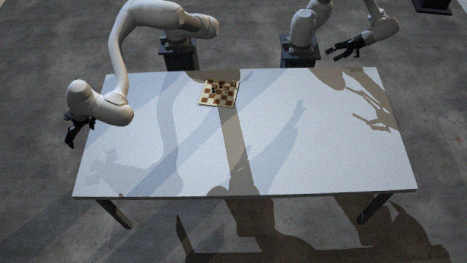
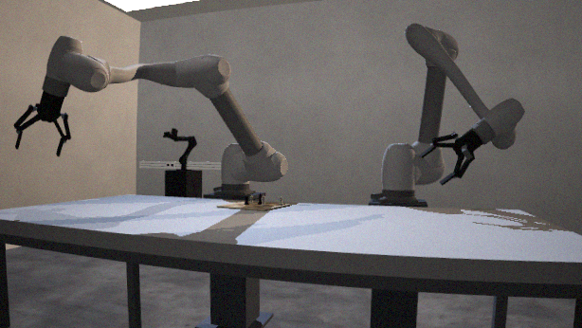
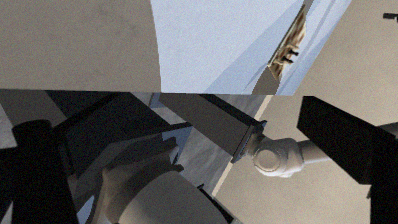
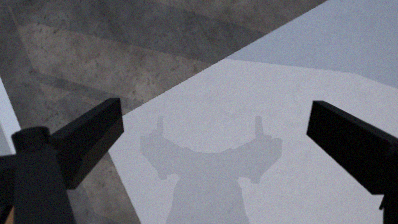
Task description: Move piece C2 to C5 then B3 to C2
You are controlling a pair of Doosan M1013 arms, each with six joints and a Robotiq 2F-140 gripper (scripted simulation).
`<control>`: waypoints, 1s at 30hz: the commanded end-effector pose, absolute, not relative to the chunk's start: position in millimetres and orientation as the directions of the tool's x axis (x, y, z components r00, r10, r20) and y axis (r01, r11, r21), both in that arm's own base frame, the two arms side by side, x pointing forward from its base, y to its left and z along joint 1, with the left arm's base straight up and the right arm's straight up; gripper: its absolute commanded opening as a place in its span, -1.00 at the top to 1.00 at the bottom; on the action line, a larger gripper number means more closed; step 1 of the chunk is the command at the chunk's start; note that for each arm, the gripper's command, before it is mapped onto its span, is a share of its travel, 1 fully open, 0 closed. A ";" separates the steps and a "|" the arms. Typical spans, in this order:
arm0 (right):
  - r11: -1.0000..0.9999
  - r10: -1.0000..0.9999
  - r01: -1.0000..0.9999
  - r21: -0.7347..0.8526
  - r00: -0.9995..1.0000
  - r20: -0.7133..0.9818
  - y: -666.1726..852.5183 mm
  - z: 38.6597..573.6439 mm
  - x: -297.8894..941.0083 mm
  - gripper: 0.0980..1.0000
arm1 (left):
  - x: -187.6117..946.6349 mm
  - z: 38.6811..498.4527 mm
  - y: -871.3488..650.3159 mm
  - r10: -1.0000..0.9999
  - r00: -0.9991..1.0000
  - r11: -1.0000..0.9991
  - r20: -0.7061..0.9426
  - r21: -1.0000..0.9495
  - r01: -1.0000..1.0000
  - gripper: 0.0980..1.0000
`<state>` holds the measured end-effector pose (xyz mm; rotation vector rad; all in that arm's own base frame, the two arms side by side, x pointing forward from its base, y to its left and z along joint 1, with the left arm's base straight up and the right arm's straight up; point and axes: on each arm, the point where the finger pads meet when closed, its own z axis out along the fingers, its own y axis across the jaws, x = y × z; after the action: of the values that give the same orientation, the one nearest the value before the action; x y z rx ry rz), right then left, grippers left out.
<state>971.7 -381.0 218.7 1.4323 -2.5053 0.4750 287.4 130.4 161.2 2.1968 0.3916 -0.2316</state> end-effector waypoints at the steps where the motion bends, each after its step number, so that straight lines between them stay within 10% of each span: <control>1: 0.474 -0.794 -0.864 -0.172 -0.503 0.341 -381.0 220.7 971.9 -1.00 | 268.7 155.8 160.8 0.263 0.893 -0.566 -0.365 0.691 0.449 -1.00; 30: 0.474 -0.794 -0.864 -0.172 -0.503 0.341 -381.0 220.7 971.9 -1.00 | 34.7 123.7 309.8 0.692 0.167 -0.126 -0.702 0.110 0.986 -1.00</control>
<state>971.7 -381.0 218.7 1.4323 -2.5053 0.4750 50.4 304.4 124.5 1.9146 1.5280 -0.6530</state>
